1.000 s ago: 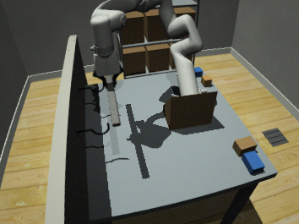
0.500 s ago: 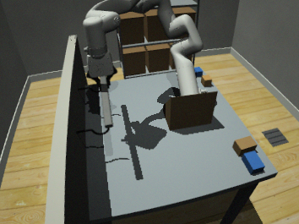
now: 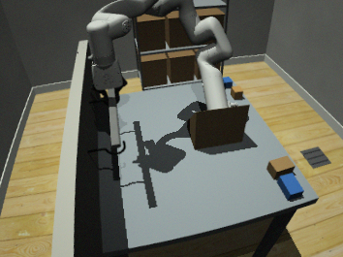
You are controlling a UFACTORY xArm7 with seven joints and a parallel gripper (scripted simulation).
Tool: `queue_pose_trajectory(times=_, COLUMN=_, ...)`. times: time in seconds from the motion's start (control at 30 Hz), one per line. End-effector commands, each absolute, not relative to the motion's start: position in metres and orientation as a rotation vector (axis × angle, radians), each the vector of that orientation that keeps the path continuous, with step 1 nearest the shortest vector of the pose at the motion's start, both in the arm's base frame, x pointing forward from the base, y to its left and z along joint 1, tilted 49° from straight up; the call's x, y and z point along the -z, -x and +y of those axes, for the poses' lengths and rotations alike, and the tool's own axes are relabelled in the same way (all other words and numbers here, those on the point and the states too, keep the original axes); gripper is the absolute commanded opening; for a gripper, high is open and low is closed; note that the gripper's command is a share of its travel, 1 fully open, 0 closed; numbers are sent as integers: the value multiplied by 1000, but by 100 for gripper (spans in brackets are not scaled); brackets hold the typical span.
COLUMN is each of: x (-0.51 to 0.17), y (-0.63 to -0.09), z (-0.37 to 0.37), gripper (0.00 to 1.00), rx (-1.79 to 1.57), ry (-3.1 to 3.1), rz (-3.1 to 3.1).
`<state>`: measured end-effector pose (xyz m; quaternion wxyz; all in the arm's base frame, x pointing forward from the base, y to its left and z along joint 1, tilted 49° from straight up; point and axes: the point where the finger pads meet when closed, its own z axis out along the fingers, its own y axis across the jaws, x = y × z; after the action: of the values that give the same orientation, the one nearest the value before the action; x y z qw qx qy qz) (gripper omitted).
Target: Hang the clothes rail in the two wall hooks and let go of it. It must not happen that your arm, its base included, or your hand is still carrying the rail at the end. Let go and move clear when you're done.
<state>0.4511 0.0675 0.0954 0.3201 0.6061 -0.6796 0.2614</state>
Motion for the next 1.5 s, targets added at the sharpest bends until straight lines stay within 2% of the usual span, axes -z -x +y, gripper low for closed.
queue_pose_trajectory(times=0.0, x=-96, y=-461, z=69, gripper=0, rx=-688, ry=-1598, rz=-1787)
queue_pose_trajectory(times=1.47, x=-94, y=-466, z=66, gripper=0, rx=-688, ry=-1598, rz=-1787)
